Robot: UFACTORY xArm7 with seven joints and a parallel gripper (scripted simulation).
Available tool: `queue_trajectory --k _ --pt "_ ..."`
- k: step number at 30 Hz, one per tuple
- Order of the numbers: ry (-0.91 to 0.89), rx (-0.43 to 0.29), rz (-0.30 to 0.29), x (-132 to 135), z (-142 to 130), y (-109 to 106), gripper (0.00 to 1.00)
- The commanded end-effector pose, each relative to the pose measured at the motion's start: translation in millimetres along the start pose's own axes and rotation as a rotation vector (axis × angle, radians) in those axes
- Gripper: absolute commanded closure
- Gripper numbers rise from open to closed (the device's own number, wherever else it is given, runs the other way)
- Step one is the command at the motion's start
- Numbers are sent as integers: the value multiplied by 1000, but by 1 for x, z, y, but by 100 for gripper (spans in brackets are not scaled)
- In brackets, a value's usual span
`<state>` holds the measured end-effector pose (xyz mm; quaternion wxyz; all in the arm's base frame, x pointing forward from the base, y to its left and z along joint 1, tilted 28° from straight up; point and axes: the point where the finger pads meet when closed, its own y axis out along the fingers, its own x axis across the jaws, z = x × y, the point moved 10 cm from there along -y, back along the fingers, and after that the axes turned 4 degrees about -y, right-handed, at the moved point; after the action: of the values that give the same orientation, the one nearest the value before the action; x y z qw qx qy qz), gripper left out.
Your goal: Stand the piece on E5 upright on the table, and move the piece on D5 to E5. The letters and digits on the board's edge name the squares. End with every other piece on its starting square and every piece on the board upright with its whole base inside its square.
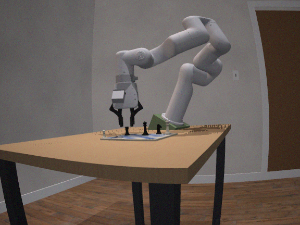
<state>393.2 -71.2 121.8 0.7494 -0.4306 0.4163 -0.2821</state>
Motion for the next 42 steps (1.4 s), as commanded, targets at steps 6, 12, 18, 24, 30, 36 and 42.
queue_trajectory --k 6,12,18,24,30,36,42 --pt "1 3 -3 1 0 11 63" --pt "1 3 -3 1 0 21 63" --pt "1 3 -3 1 0 25 63" --pt "1 3 -3 1 0 25 63" --pt "1 3 -3 1 0 25 63" --pt "1 3 -3 1 0 25 63" --pt "1 3 -3 1 0 25 63"
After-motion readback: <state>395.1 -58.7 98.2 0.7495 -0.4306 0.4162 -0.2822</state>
